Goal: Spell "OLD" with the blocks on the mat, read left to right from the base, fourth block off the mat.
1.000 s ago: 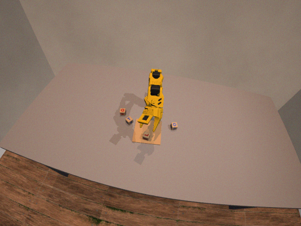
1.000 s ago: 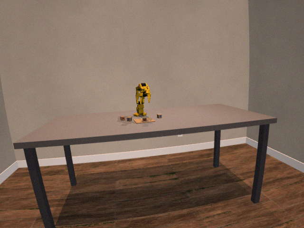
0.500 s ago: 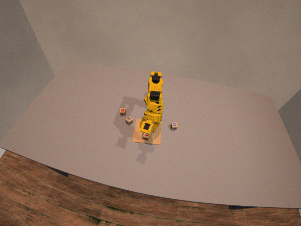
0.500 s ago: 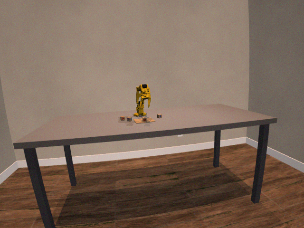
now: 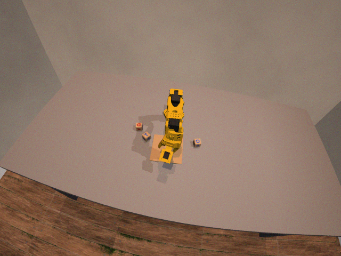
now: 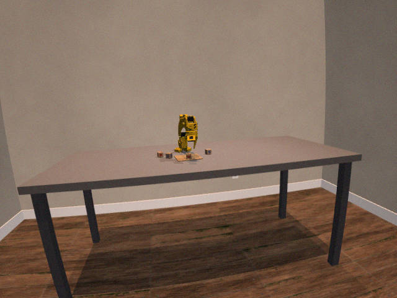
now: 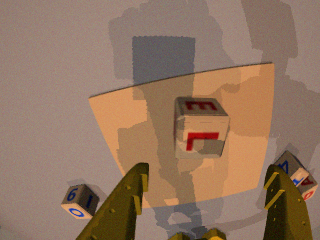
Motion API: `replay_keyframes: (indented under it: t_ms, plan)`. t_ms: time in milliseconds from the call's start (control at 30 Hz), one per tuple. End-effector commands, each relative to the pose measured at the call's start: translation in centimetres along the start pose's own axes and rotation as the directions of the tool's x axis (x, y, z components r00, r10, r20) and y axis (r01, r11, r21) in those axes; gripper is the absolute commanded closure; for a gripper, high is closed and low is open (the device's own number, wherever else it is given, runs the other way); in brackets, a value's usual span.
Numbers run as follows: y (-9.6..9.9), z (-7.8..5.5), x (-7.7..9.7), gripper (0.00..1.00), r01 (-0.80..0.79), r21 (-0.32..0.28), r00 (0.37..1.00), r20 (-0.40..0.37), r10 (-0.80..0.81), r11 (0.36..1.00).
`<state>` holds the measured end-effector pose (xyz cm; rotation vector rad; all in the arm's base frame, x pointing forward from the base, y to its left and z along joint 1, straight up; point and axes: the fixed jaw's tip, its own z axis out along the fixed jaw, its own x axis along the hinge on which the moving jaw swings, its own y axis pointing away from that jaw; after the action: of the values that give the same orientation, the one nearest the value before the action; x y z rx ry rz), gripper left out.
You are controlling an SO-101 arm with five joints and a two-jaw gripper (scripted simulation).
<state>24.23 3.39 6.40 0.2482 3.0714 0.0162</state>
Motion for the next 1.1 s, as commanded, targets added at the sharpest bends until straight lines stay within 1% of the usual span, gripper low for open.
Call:
replay_keyframes:
  t_ms: [0,333,367,1067]
  plan:
    - [-0.06,-0.43,-0.3,0.65,0.014,0.0,1.0,-0.001,-0.014,1.0]
    - [-0.06,-0.43,-0.3,0.65,0.014,0.0,1.0,-0.001,-0.014,1.0]
    - [-0.1,-1.03,-0.21,0.65,0.014,-0.002,1.0,0.006,-0.014,1.0]
    - [-0.1,-0.98,-0.21,0.65,0.014,-0.002,1.0,0.006,-0.014,1.0]
